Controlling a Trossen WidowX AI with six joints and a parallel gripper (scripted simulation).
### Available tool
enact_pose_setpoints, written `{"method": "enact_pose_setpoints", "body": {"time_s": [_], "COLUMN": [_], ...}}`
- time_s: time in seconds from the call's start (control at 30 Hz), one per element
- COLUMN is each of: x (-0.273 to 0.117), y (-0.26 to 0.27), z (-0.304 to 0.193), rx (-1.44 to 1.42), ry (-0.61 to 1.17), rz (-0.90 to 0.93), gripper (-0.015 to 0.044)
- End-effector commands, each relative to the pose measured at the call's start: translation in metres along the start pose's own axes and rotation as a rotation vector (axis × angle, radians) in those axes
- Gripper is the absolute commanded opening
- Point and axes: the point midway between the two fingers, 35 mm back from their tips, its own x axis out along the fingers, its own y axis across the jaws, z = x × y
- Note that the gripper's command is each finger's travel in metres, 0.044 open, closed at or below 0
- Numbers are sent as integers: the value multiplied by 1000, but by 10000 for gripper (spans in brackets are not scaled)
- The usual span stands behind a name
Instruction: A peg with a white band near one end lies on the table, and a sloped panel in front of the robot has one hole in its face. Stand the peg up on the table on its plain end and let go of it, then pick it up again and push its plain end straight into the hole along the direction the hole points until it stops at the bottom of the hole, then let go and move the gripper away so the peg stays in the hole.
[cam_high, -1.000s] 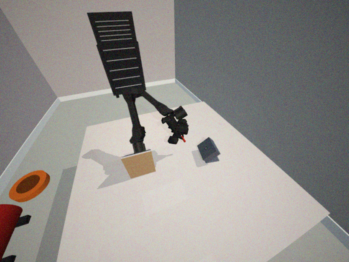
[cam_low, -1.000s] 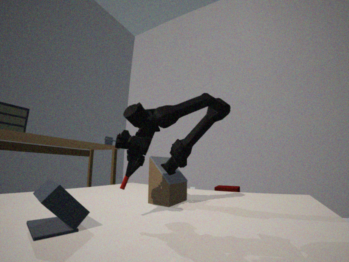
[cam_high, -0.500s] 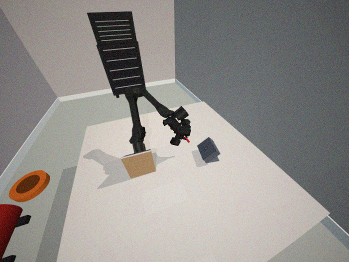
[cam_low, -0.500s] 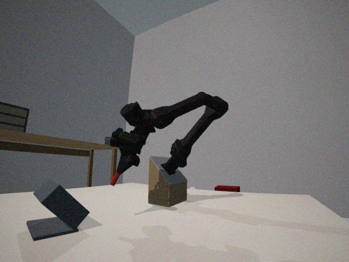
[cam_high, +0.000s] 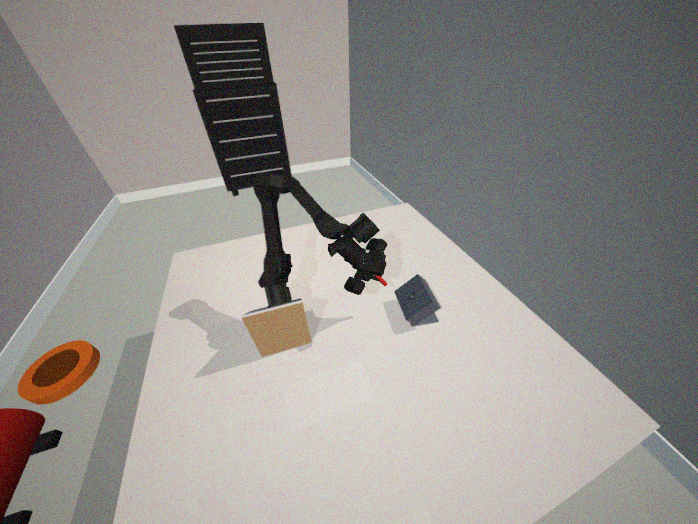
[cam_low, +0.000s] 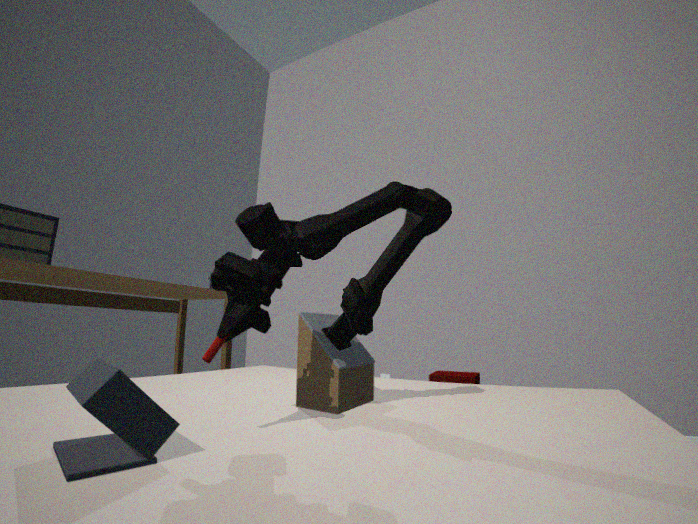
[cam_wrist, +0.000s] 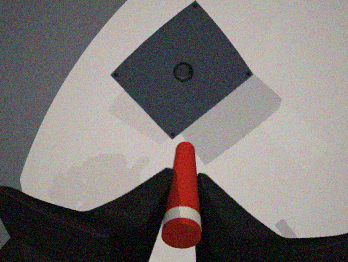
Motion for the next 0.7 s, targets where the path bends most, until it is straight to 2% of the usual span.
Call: {"method": "enact_pose_setpoints", "body": {"time_s": [0.0, 0.67], "x": [1, 4], "y": [-3, -3], "z": [7, 31], "rx": [43, 127], "ry": [-13, -67], "rz": [14, 73], "gripper": [0, 0]}}
